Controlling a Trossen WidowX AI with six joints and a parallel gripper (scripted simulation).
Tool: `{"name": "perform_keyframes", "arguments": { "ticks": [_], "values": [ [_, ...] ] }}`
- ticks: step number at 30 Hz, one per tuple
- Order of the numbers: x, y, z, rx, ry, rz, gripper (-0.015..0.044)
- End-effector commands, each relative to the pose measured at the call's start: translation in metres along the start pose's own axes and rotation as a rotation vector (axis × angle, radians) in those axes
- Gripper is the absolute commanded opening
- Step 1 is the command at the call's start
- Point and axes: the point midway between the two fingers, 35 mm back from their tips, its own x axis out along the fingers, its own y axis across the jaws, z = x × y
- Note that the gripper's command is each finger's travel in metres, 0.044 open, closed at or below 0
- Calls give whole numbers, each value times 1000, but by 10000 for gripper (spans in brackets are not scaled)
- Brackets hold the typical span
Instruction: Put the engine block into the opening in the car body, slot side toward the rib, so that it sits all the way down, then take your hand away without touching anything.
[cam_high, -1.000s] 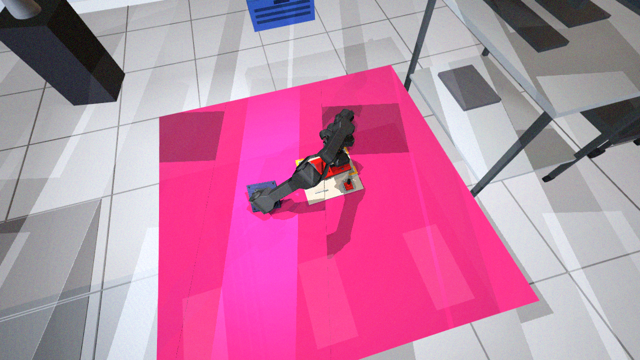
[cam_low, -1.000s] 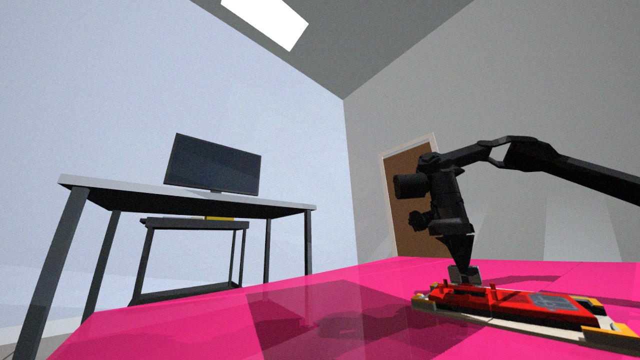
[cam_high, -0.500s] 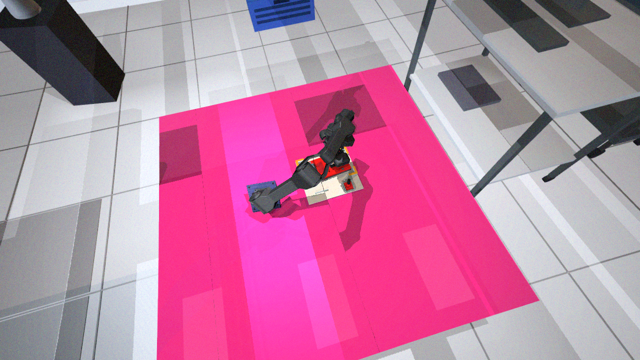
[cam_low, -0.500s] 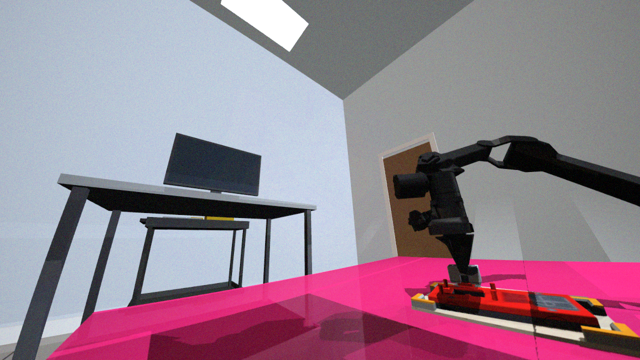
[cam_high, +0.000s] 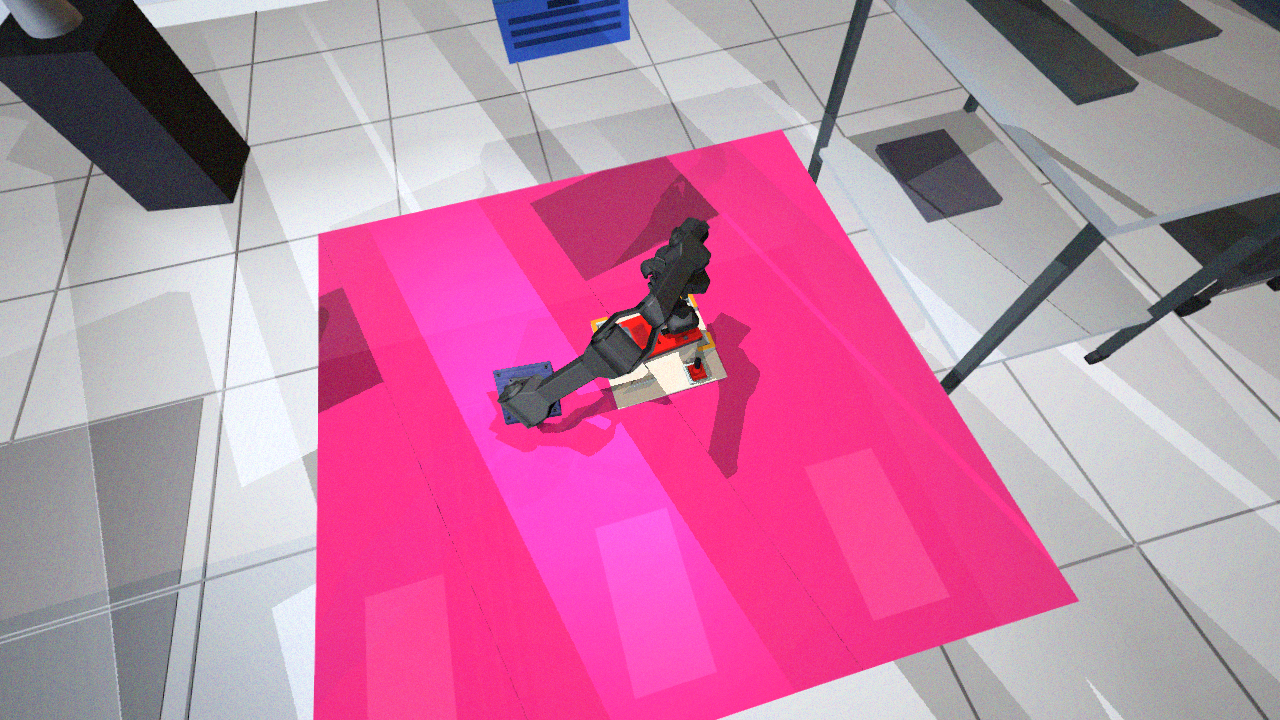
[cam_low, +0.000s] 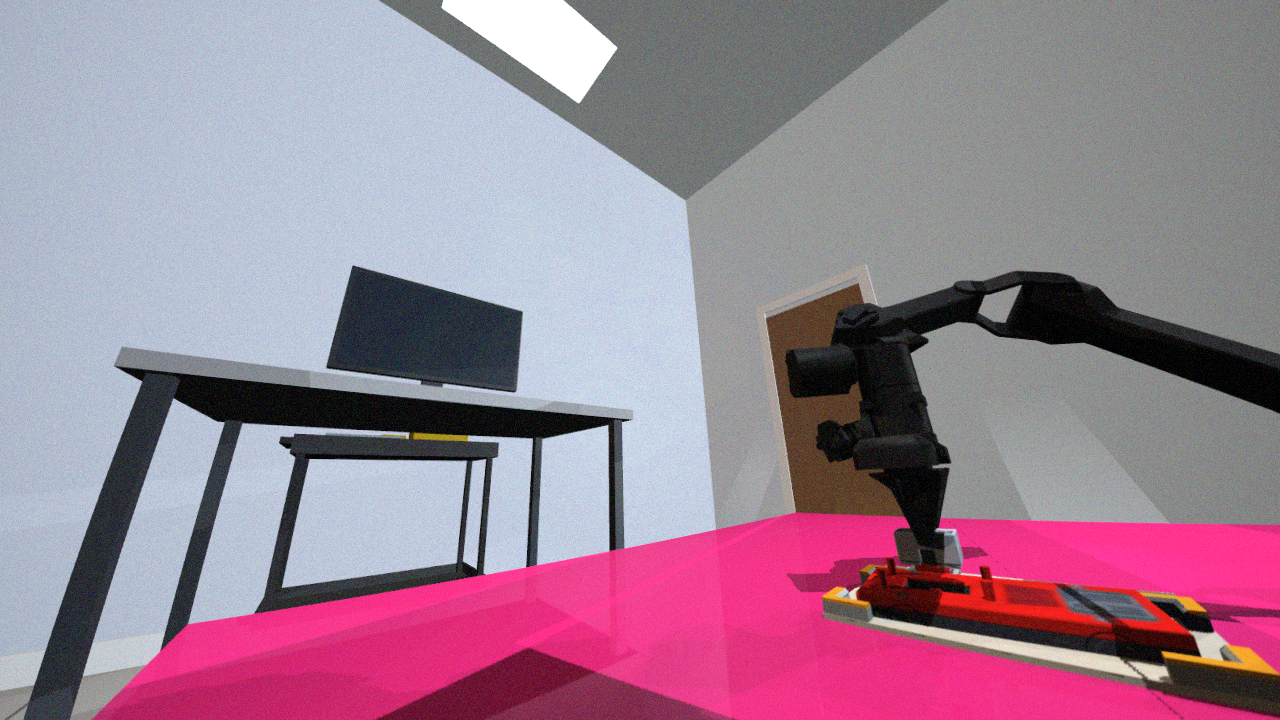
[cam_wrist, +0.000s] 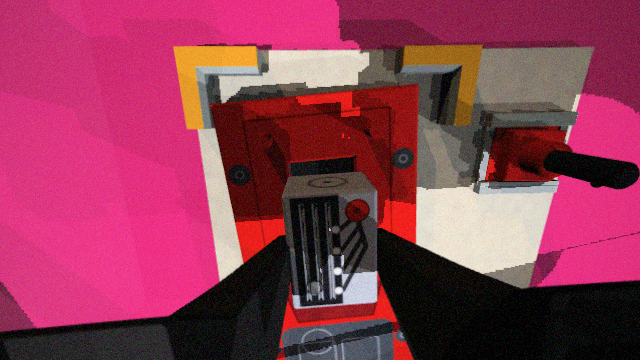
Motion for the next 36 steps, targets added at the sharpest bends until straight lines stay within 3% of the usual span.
{"name": "perform_keyframes", "arguments": {
  "ticks": [1, 25, 36],
  "values": [
    [-3, -2, 3, 19, -11, 0, 159],
    [-1, -2, 2, -115, -11, -1, 159],
    [-1, -2, 3, 34, -11, 0, 159]
  ]
}}
